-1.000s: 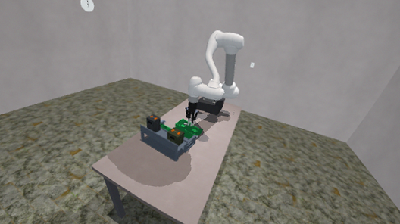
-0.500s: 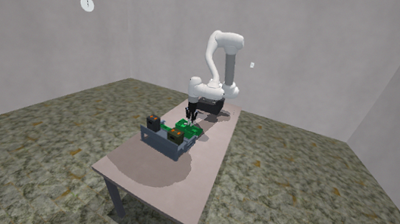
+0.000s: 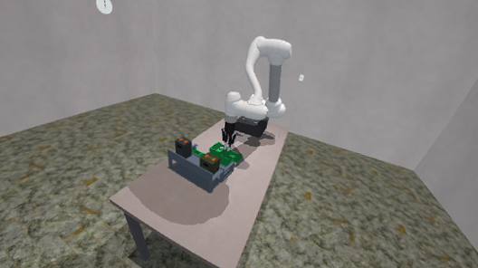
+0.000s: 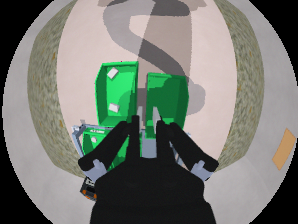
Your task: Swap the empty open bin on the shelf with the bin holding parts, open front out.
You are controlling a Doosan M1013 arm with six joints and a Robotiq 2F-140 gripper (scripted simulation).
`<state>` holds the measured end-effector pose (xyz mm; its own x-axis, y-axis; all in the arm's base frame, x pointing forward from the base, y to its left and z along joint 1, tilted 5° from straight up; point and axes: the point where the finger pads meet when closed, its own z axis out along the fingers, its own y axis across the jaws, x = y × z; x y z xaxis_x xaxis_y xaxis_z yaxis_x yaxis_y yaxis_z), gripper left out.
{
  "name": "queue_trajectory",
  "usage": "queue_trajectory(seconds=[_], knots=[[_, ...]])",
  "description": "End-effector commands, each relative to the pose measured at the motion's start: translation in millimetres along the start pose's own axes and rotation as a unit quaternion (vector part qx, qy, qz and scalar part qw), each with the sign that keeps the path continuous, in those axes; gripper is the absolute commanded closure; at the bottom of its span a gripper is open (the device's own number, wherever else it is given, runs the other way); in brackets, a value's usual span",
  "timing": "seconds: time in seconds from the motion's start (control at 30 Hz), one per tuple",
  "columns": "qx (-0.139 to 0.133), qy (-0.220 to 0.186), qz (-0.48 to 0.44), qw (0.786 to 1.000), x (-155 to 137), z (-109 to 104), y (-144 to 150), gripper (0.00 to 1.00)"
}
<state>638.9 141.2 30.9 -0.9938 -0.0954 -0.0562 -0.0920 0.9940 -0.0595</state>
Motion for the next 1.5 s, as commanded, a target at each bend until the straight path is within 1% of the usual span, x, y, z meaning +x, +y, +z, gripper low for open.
queue_trajectory(seconds=[0.0, 0.23, 0.63, 0.7, 1.07, 1.47], knots=[[0.001, -0.001, 0.000, 1.000, 0, 4, -2, 0.76], [0.001, -0.001, 0.000, 1.000, 0, 9, -2, 0.76], [0.001, -0.001, 0.000, 1.000, 0, 27, -2, 0.76], [0.001, -0.001, 0.000, 1.000, 0, 27, -2, 0.76], [0.001, -0.001, 0.000, 1.000, 0, 42, -2, 0.76], [0.001, -0.001, 0.000, 1.000, 0, 47, -2, 0.76]])
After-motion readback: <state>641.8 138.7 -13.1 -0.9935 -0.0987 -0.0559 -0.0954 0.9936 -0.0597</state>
